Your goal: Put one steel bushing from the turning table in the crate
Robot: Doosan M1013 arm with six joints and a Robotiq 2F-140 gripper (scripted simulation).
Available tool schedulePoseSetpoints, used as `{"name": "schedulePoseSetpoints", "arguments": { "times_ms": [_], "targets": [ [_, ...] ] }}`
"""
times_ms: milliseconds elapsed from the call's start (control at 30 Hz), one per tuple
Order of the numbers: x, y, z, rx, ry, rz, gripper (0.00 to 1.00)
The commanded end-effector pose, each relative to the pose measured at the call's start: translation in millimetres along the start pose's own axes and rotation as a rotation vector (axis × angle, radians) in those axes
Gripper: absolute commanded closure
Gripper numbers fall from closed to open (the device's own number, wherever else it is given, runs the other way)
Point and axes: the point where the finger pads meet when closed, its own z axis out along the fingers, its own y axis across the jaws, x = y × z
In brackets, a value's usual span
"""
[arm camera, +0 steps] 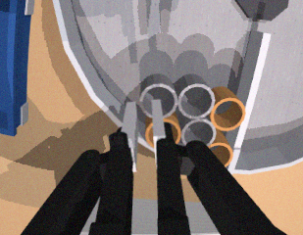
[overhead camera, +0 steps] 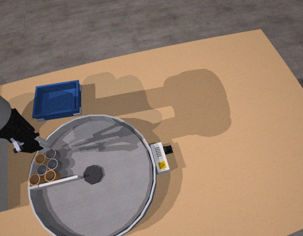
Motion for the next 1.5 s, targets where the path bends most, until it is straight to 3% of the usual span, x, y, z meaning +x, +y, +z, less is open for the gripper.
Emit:
{"name": "schedulePoseSetpoints", "arguments": {
  "times_ms": [0,267,500,1467],
  "targets": [
    [0.0,0.0,0.0,0.000,0.000,0.000,0.90],
    [0.0,0.0,0.3,0.000,0.000,0.000,0.90],
    [-0.1,0.0,23.7,0.000,0.000,0.000,0.90],
    [-0.1,0.0,24.0,0.000,0.000,0.000,0.90]
  ]
}}
